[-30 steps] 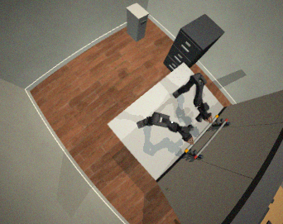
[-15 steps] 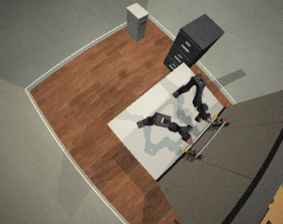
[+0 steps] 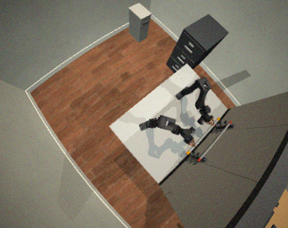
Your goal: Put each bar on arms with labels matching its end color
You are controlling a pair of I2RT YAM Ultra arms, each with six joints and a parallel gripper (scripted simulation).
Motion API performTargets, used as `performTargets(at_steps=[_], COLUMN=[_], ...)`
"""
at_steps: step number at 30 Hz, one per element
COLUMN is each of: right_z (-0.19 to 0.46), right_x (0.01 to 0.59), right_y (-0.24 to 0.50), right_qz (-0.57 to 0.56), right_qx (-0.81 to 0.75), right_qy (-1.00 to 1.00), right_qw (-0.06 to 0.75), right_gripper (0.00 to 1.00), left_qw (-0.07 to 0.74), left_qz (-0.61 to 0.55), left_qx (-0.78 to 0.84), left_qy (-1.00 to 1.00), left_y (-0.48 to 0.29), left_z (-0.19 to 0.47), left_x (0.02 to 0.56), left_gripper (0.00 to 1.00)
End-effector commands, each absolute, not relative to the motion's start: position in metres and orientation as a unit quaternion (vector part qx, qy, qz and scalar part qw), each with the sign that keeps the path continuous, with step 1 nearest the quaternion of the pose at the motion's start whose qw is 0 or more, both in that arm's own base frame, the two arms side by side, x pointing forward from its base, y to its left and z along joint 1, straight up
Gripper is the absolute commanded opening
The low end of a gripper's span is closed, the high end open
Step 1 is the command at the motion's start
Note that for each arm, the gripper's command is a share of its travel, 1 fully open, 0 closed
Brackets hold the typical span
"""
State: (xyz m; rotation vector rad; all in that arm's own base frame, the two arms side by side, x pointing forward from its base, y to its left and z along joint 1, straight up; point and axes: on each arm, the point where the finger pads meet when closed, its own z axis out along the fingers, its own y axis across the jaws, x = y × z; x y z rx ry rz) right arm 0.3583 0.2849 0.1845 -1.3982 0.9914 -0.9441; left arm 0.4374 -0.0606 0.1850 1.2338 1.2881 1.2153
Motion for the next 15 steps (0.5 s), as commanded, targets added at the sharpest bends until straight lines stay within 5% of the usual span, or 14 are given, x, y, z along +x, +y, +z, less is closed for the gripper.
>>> performTargets(at_steps=[1,15], right_z=[0.199,0.200], right_x=[0.361,0.372], right_y=[0.284,0.287], right_qz=[-0.412,-0.412], right_qx=[-0.574,-0.574], right_qy=[0.414,0.414], right_qw=[0.574,0.574], right_gripper=[0.00,0.00], left_qw=[0.485,0.485], left_qz=[0.515,0.515], left_qx=[0.486,0.486], left_qy=[0.514,0.514], left_y=[-0.059,-0.058], left_z=[0.200,0.201], left_x=[0.441,0.451], left_gripper=[0.00,0.00])
